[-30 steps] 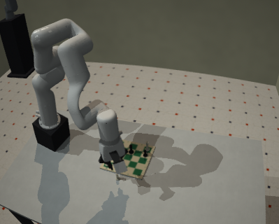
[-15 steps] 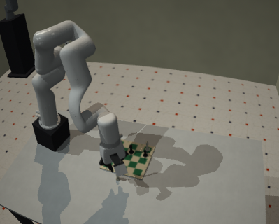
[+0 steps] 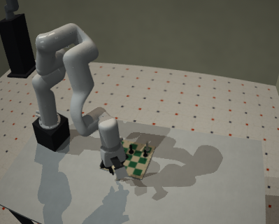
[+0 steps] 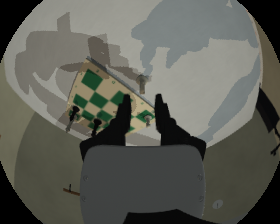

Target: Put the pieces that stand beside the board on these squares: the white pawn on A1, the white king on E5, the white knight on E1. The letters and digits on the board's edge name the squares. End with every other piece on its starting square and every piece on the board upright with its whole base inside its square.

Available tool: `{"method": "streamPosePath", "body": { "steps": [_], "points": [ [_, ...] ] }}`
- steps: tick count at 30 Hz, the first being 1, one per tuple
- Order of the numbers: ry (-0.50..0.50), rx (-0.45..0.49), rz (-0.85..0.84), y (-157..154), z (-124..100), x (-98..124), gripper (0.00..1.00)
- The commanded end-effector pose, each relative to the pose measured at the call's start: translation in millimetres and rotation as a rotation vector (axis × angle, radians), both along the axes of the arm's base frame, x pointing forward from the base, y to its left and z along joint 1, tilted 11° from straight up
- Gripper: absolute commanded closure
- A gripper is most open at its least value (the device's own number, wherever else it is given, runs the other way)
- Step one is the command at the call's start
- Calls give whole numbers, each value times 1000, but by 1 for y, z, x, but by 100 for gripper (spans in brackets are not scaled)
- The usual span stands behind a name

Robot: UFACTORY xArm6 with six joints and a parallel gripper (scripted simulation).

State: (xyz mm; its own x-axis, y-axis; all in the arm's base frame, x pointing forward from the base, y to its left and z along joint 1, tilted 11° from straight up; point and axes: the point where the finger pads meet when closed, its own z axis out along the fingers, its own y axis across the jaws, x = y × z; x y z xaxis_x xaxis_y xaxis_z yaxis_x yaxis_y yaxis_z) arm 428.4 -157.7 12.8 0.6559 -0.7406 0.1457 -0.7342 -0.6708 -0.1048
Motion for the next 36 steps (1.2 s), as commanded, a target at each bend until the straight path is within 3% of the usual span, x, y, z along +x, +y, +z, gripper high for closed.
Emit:
{"method": "streamPosePath", "body": {
  "steps": [1, 36],
  "points": [
    [-4, -1, 0, -1, -4, 2, 63],
    [-4, -1, 0, -1, -12, 4, 63]
  ]
}}
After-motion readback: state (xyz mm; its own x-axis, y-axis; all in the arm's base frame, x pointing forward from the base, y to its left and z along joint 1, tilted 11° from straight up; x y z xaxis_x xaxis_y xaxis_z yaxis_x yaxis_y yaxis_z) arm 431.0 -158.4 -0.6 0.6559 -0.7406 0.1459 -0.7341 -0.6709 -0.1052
